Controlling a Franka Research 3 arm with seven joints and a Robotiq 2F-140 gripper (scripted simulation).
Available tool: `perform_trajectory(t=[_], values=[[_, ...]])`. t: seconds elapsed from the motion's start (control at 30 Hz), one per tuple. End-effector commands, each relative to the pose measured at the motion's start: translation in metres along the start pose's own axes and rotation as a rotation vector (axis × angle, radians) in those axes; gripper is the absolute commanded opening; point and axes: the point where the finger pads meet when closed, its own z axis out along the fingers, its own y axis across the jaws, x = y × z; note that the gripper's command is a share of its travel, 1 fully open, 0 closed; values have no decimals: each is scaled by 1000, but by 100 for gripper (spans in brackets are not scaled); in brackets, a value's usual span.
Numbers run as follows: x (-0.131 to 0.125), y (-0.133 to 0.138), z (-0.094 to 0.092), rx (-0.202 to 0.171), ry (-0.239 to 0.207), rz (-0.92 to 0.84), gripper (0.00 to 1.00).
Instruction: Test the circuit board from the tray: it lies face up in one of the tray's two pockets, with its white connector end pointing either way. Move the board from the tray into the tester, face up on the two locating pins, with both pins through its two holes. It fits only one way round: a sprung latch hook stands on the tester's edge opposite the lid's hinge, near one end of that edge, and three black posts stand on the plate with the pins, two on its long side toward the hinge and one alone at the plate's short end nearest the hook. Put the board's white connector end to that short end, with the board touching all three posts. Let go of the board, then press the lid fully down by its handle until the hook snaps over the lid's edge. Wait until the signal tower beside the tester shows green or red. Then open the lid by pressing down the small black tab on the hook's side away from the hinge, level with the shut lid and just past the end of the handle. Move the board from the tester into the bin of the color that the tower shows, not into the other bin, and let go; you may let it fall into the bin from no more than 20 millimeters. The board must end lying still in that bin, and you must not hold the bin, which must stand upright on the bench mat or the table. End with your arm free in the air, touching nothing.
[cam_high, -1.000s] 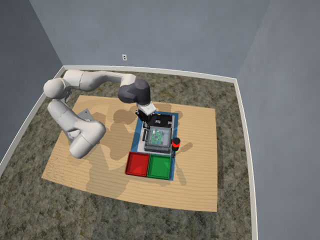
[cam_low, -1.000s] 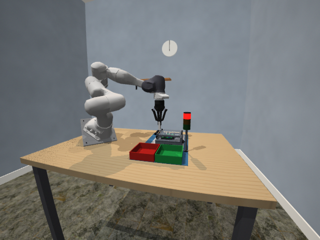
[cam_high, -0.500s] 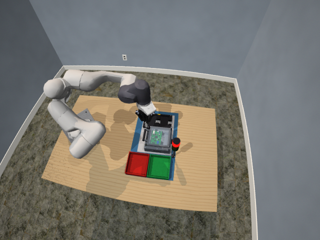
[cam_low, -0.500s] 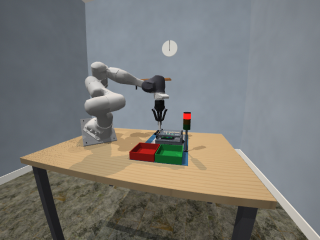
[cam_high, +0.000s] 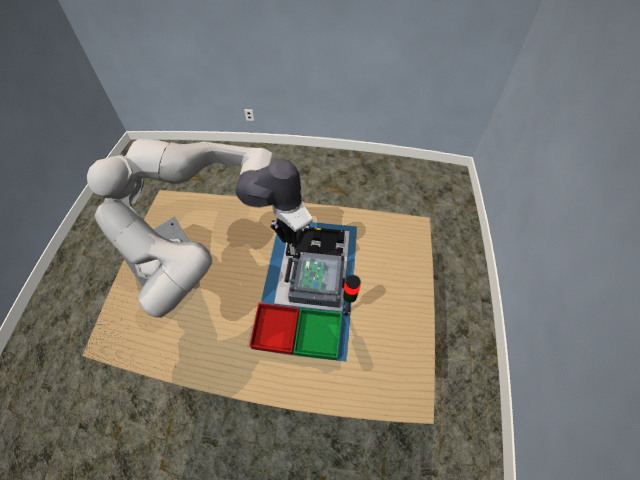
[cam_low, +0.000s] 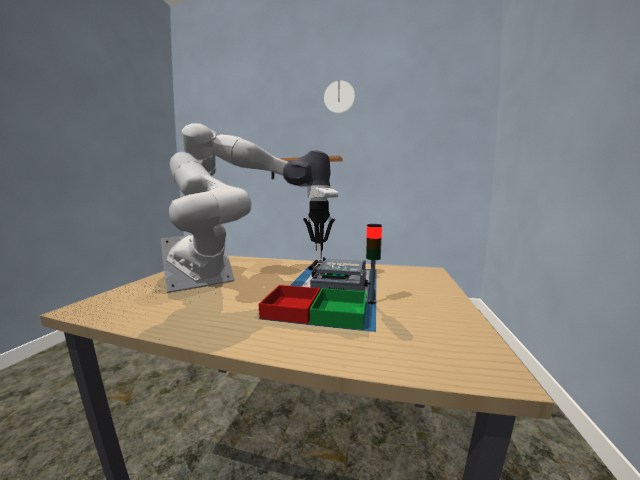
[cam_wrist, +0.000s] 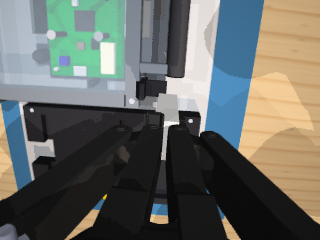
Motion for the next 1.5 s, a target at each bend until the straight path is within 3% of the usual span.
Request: perform_trajectory(t=[0.0,1.47], values=[[0,0,2,0,-1,-4,0],[0,0,6,0,-1,-4,0]])
